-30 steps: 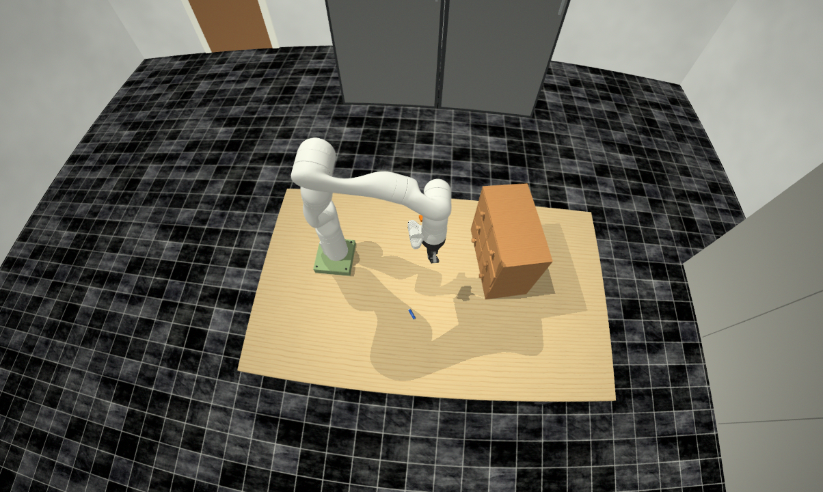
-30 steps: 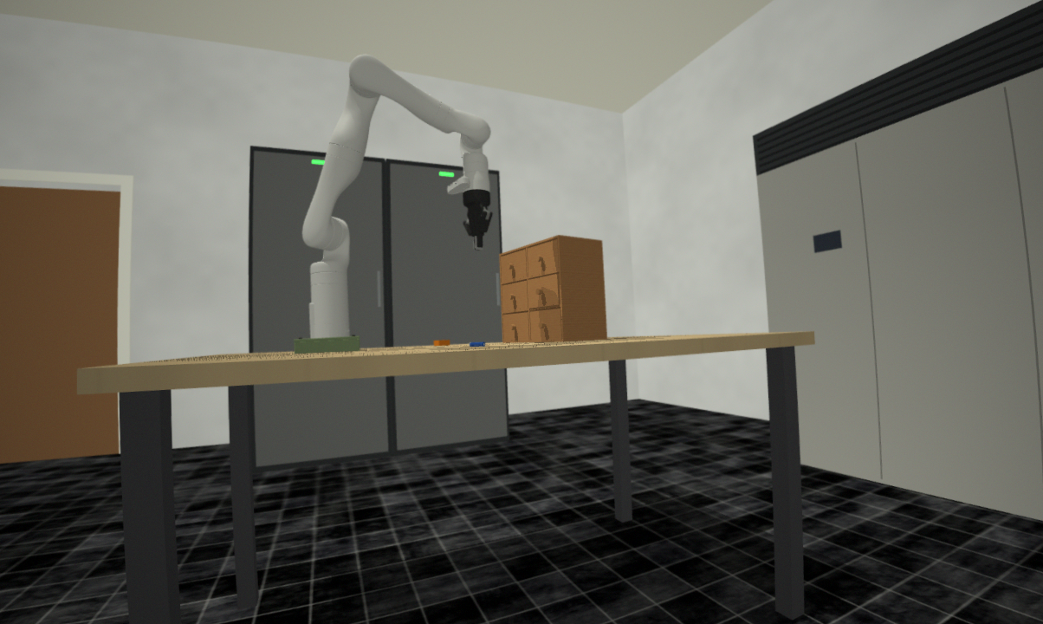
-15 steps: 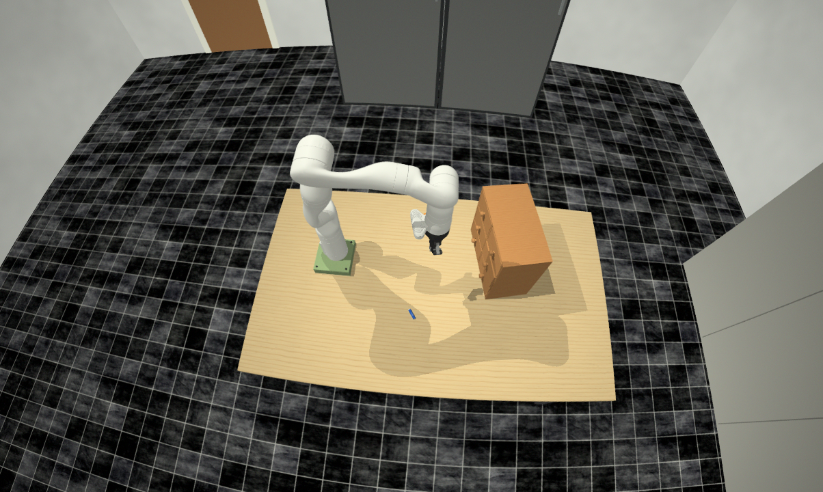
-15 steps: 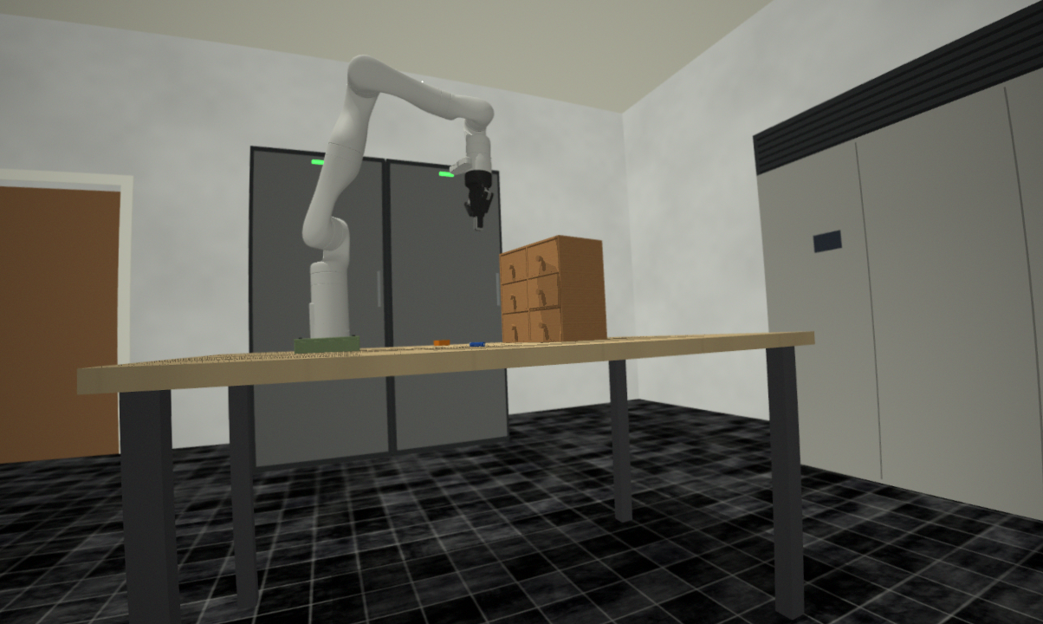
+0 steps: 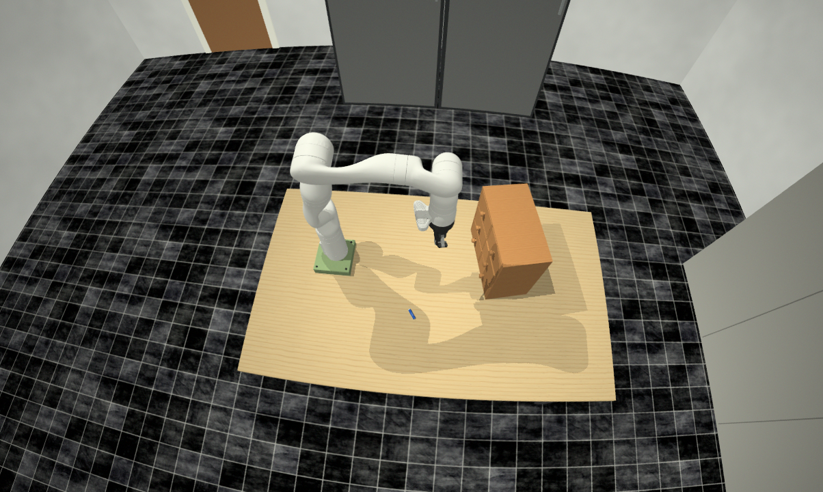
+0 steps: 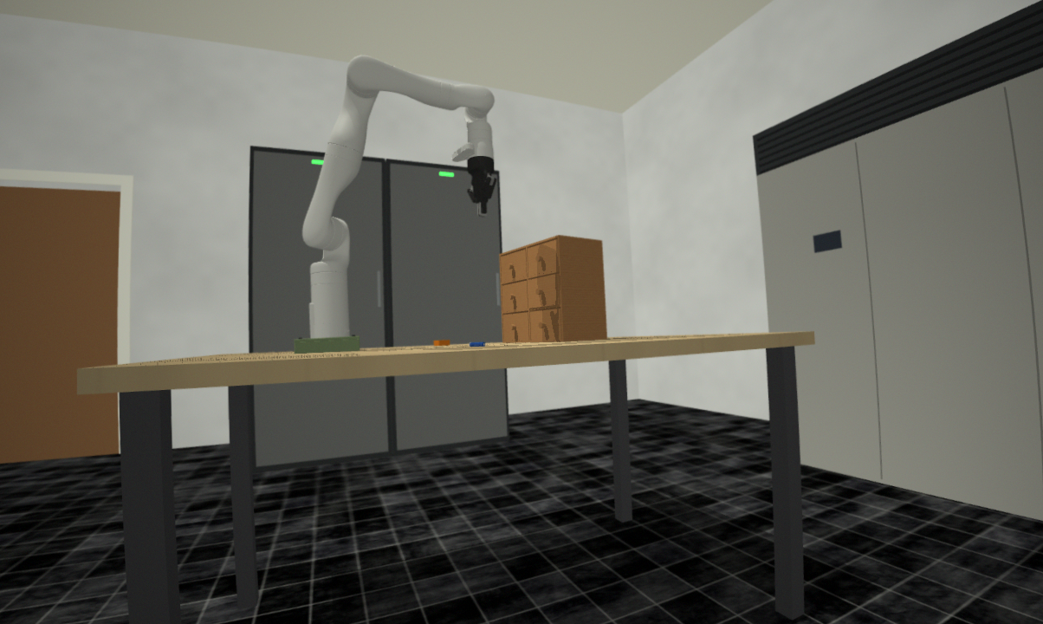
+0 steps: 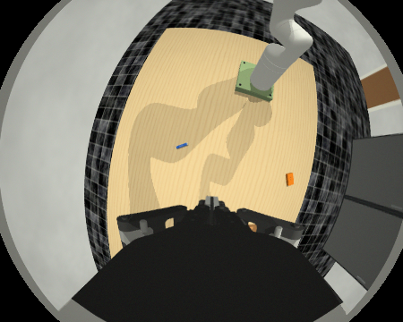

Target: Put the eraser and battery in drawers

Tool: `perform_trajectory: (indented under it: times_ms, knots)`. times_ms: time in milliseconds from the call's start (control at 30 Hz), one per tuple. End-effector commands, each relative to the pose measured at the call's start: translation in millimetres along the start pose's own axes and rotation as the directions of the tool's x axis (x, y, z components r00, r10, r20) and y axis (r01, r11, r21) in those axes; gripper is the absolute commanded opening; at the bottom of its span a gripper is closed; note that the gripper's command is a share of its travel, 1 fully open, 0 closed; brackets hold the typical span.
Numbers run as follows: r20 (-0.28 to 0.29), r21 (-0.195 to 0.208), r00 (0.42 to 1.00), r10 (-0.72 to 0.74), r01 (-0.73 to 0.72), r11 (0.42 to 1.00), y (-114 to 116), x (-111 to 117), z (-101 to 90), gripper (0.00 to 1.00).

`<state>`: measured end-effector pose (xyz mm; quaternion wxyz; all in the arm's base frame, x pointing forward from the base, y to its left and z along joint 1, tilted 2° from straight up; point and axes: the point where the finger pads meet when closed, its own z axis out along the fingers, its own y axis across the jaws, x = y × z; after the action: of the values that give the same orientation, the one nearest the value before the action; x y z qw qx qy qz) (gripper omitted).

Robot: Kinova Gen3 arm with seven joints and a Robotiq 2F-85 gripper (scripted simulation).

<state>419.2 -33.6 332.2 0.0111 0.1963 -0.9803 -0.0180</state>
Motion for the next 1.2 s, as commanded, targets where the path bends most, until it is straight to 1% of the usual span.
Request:
perform_trajectory:
  times_ms: [0,133,300,467,633,700,933,1167]
  knots:
    - [0.002,-0.003,1.000,-0.003,0.003,1.000,1,0,0.0,0.00]
    - [0.004,-0.007,1.000,-0.007,0.007,1.000,2,-1,0.6,0.00]
    - [0.011,-0.028,1.000,-0.025,0.026,0.999,7,-2,3.1,0.00]
    - [0.025,-0.062,0.998,-0.056,0.057,0.996,17,-5,7.2,0.00]
    - [0.051,-0.110,0.994,-0.098,0.103,0.989,31,-9,12.4,0.00]
    - [0.051,-0.110,0.994,-0.098,0.103,0.989,31,-9,12.4,0.00]
    - [0.115,-0.196,0.979,-0.169,0.189,0.962,57,-17,19.9,0.00]
    - [0.222,-0.288,0.946,-0.236,0.295,0.911,91,-29,24.5,0.00]
